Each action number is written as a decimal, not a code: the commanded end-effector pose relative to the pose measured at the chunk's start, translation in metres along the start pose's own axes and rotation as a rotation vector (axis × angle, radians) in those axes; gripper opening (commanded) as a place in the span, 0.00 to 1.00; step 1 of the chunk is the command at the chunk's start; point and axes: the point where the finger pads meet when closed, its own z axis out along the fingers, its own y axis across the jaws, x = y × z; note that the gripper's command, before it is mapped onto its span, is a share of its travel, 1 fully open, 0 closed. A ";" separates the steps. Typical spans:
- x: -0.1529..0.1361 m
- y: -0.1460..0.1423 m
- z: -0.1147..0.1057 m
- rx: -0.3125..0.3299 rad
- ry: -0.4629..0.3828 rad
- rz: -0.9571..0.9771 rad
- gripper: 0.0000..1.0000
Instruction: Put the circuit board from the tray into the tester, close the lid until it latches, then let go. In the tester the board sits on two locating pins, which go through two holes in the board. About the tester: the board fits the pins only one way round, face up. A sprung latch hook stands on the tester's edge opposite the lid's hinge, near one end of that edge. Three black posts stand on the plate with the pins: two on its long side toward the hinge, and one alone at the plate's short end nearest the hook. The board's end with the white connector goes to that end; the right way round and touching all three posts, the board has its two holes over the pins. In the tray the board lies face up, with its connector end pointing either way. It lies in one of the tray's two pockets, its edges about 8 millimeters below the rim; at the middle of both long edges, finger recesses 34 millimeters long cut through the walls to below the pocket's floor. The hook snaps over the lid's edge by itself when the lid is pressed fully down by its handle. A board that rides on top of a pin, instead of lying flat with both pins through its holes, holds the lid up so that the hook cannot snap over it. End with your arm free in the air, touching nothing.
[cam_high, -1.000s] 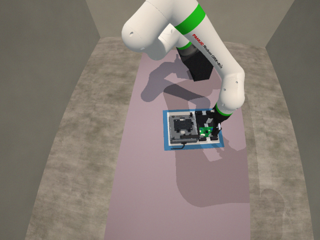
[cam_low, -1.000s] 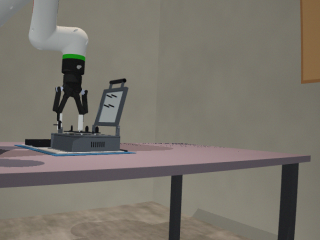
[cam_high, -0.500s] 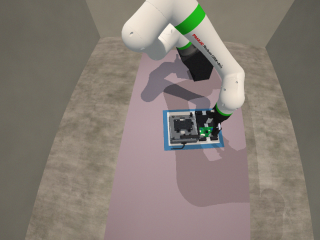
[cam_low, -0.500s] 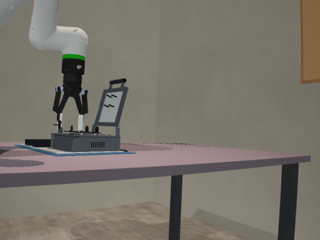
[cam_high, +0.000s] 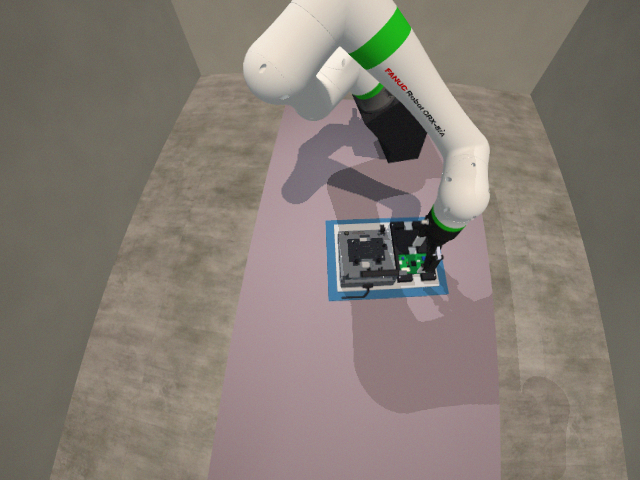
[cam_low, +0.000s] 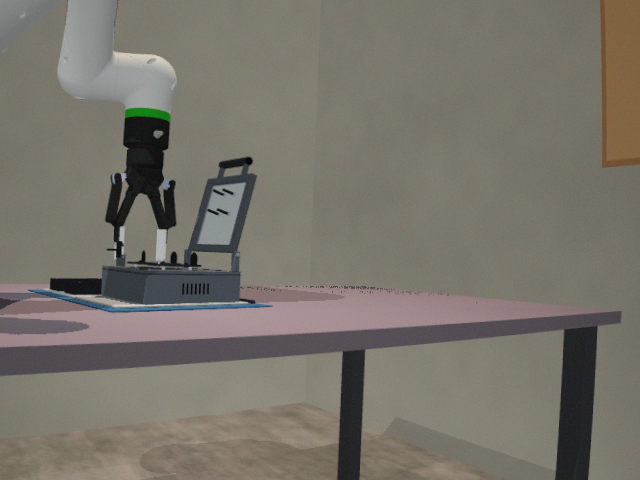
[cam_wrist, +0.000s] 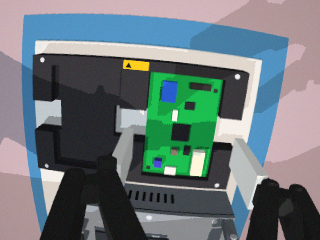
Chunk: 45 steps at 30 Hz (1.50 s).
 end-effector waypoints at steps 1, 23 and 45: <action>0.000 0.000 0.000 0.000 0.000 0.000 0.58; 0.000 0.000 0.000 0.000 0.000 0.002 0.58; 0.000 0.000 0.023 0.000 0.000 0.002 0.58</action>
